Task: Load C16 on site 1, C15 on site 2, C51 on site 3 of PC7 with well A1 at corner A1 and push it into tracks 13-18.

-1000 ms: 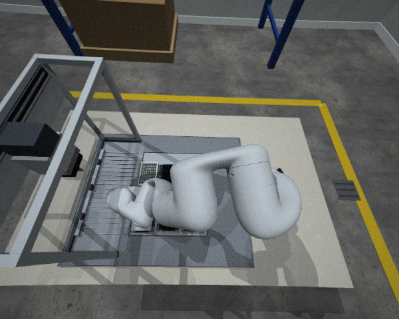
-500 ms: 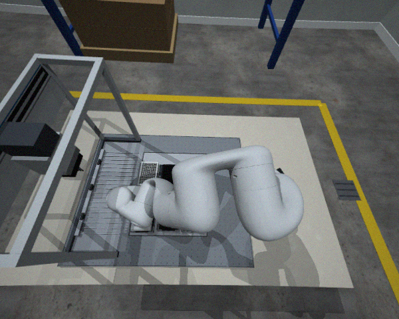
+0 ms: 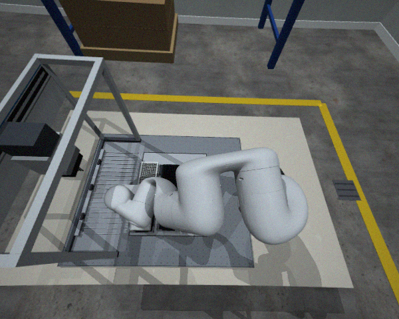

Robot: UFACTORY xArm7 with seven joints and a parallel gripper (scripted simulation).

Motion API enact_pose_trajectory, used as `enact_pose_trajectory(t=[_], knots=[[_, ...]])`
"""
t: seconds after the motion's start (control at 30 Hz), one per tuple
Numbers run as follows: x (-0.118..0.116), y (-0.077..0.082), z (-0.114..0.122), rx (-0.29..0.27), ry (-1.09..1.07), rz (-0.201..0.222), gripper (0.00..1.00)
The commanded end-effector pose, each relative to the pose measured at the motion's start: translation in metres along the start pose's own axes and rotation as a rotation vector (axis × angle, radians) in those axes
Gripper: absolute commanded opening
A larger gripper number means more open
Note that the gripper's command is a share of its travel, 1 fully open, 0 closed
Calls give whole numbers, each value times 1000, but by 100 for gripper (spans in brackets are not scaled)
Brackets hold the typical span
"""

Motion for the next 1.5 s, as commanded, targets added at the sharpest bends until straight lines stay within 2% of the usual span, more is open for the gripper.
enact_pose_trajectory(t=[0.0,1.47], knots=[[-1,8,0,1,0,-3,0],[-1,75,0,1,0,-3,0]])
Point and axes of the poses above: the point where the finger pads meet when closed, its own y axis back along the fingers, its own x axis across the jaws, z = x × y, the point moved 8 cm from there along y, back along the fingers, and after that the axes turned 5 degrees about y, right-handed, at the moved point
